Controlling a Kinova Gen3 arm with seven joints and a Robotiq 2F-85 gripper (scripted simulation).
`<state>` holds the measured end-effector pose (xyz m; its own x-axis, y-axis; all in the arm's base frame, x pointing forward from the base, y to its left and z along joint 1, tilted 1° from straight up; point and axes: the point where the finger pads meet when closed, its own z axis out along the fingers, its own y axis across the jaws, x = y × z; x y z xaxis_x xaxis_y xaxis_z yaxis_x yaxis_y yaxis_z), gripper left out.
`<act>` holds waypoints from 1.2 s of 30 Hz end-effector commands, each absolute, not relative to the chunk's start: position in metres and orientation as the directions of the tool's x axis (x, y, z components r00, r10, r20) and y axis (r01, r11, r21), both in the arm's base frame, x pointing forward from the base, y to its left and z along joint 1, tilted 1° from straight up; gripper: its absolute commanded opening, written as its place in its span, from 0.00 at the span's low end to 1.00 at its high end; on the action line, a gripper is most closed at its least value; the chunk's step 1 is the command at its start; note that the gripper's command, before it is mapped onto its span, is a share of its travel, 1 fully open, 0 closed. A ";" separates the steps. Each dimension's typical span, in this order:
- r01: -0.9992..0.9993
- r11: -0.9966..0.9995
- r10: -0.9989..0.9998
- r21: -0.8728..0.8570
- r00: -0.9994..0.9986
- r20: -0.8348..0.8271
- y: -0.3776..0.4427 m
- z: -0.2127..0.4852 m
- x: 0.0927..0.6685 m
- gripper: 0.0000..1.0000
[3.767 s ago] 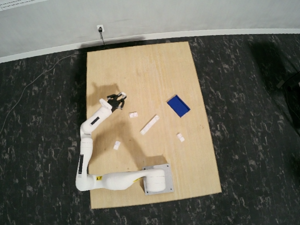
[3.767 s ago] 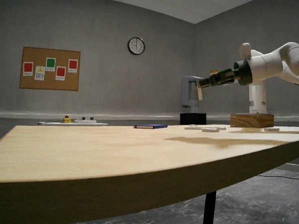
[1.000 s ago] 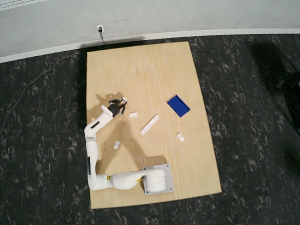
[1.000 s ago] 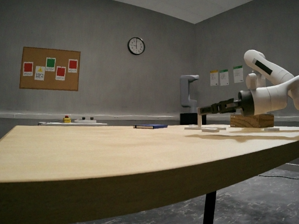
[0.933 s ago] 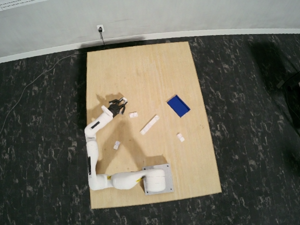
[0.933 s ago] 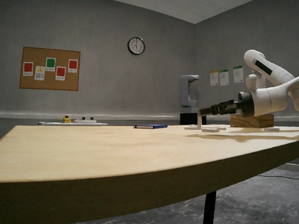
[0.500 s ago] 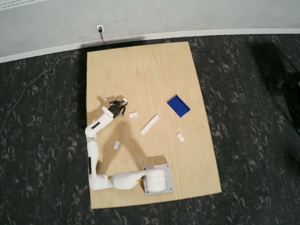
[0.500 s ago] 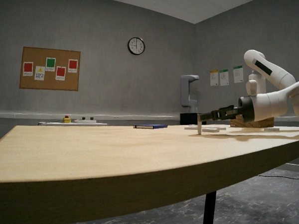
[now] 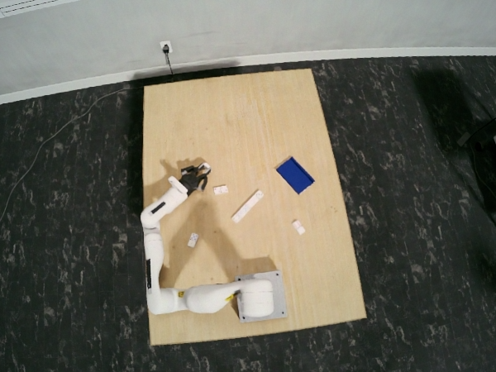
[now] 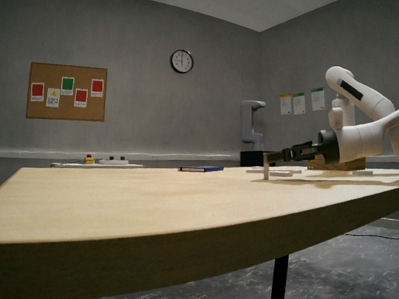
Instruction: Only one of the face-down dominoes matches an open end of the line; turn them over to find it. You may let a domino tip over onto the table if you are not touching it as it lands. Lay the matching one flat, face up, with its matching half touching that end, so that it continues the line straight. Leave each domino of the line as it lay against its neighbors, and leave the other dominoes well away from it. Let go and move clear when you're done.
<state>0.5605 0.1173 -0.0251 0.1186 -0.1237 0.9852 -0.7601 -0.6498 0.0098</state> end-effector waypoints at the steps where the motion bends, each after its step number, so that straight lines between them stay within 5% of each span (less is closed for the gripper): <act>1: -0.760 -0.650 -0.124 0.009 0.117 0.985 0.117 -0.024 0.561 0.31; 14: -0.760 -0.650 -0.124 0.009 0.117 0.985 0.117 -0.024 0.561 0.31; 15: -0.760 -0.650 -0.124 0.009 0.117 0.985 0.117 -0.024 0.561 0.49; 36: -0.760 -0.650 -0.124 0.009 0.117 0.985 0.117 -0.024 0.561 0.49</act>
